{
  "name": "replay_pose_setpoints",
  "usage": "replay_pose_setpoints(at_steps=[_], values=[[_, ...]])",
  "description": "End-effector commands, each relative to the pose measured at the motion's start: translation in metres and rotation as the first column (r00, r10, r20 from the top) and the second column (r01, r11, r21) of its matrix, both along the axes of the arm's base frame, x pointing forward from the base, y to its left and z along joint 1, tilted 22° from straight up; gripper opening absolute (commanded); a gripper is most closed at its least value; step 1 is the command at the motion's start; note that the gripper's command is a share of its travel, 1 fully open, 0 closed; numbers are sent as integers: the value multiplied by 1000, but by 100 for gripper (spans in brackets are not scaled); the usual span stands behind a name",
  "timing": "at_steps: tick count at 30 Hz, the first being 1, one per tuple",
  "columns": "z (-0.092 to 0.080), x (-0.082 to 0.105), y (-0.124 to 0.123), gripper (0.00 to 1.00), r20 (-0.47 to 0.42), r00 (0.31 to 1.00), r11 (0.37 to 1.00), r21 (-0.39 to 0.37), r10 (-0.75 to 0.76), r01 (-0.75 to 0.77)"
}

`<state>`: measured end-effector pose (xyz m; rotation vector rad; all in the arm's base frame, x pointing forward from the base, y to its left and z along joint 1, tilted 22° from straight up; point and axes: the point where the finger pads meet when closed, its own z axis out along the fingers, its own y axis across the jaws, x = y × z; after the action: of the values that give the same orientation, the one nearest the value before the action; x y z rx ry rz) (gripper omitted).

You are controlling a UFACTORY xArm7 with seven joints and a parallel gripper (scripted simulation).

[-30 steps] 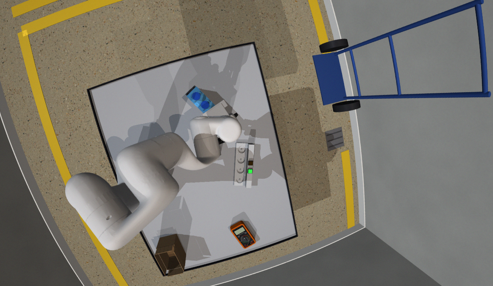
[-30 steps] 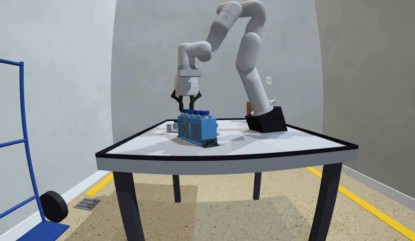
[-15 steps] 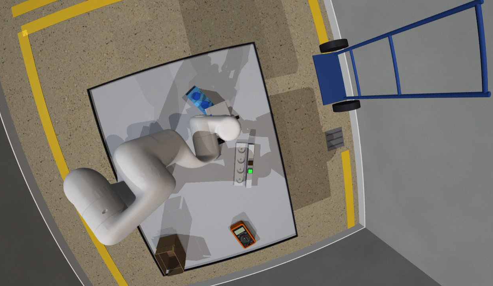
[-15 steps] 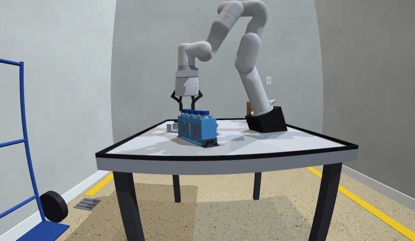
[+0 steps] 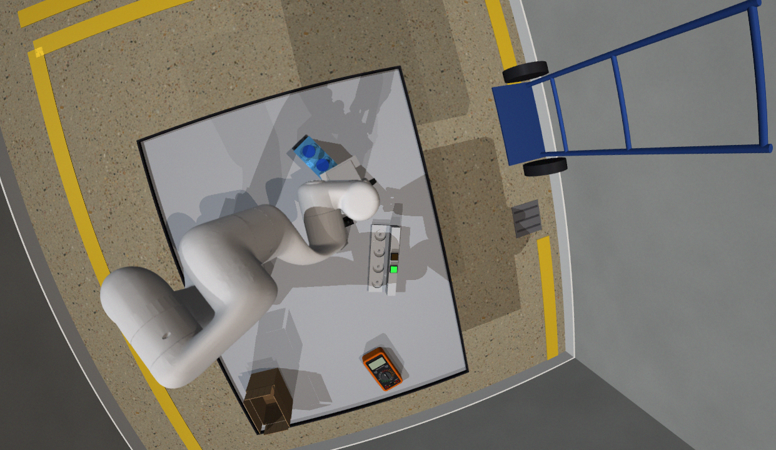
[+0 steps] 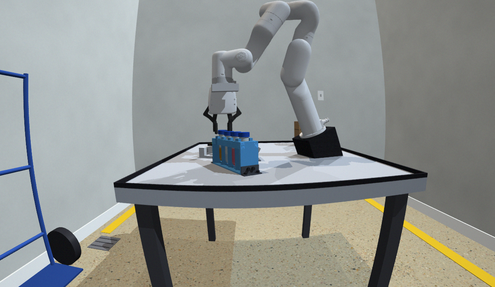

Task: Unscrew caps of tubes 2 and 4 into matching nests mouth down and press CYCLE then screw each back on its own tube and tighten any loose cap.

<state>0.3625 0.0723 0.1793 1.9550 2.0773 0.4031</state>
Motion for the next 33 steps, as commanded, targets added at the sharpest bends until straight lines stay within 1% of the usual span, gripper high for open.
replay_pose_setpoints(at_steps=[1, 3, 6, 9, 14, 23, 24, 33], values=[[1, 1, 0, 46, 1, 976, 973, -81, 217, -216], [1, 1, 0, 46, 1, 976, 973, -81, 217, -216], [1, 1, 0, 46, -7, 946, 938, -125, 323, -322], [1, 1, 0, 46, -21, 905, 890, -168, 426, -423], [1, 1, 0, 46, -51, 819, 791, -230, 572, -567], [2, 1, 0, 46, -51, 819, 791, -230, 572, -567], [2, 1, 0, 0, -51, 819, 791, -230, 572, -567], [2, 1, 0, 0, -51, 819, 791, -230, 572, -567]])
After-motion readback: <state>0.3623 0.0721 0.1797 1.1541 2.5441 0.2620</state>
